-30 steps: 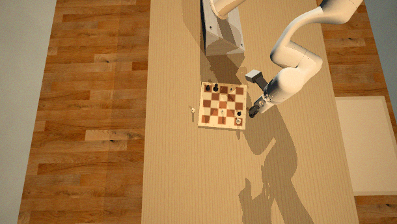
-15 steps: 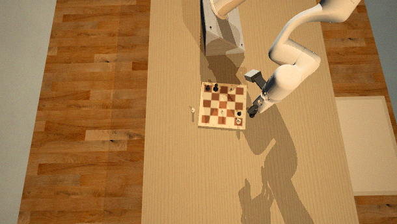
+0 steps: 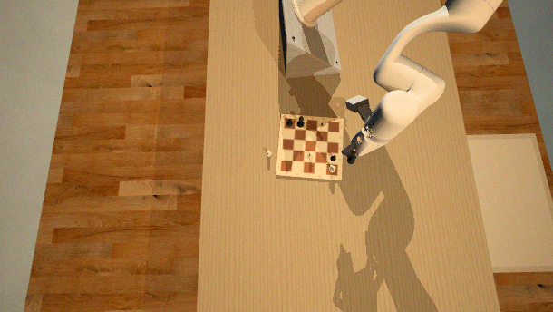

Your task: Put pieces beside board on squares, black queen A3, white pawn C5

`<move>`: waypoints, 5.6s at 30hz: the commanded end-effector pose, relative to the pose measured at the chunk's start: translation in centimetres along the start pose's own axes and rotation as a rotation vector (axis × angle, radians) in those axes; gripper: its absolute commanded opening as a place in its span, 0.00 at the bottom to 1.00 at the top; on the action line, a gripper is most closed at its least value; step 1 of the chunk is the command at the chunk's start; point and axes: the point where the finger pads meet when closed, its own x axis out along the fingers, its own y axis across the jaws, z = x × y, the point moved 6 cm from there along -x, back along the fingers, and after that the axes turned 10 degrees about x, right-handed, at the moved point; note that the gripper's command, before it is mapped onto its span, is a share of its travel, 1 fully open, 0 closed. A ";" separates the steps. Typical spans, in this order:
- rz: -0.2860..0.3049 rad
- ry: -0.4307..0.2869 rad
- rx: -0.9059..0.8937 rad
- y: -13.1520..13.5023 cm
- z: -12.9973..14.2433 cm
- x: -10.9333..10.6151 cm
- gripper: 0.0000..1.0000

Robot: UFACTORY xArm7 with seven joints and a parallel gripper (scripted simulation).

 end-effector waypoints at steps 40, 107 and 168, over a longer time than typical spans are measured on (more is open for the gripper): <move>-0.006 -0.005 1.405 -0.1 0.0 3.0 0.42; -0.006 -0.005 1.405 -0.1 0.1 7.5 0.42; -0.006 -0.005 1.405 -0.2 0.2 8.1 0.42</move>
